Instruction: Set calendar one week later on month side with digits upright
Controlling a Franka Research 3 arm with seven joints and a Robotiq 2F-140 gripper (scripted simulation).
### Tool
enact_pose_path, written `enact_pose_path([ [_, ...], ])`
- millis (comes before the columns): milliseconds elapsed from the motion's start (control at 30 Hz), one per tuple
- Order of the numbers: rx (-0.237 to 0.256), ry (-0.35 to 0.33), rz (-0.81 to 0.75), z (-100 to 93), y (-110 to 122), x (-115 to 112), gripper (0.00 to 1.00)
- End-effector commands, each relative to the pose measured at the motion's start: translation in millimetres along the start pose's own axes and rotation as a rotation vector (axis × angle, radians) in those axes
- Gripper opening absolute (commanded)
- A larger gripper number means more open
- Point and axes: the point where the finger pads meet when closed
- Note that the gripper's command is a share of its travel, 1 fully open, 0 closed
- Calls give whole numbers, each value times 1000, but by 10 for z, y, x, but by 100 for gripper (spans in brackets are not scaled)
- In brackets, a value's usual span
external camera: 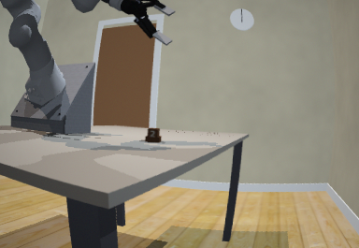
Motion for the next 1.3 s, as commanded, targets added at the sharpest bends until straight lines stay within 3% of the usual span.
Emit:
enact_pose_path([
  [0, 25, -170, 24, 231, -100, -301, 100],
  [67, 32, -210, 36, 279, -131, -370, 100],
  [100, 45, -280, 56, 358, -190, -496, 100],
  [233, 74, -426, 99, 495, -330, -757, 100],
  [300, 74, -426, 99, 495, -330, -757, 100],
  [367, 98, -544, 136, 582, -461, -966, 100],
  [733, 190, -920, 271, 734, -978, -1576, 100],
  [1267, 195, -940, 279, 738, -1009, -1604, 100],
])
Point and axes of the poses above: the point where the finger pads meet when closed, its own z axis out along the fingers, its own y axis across the jaws, x = y × z, and after that the axes turned 15 degrees about z, right-handed
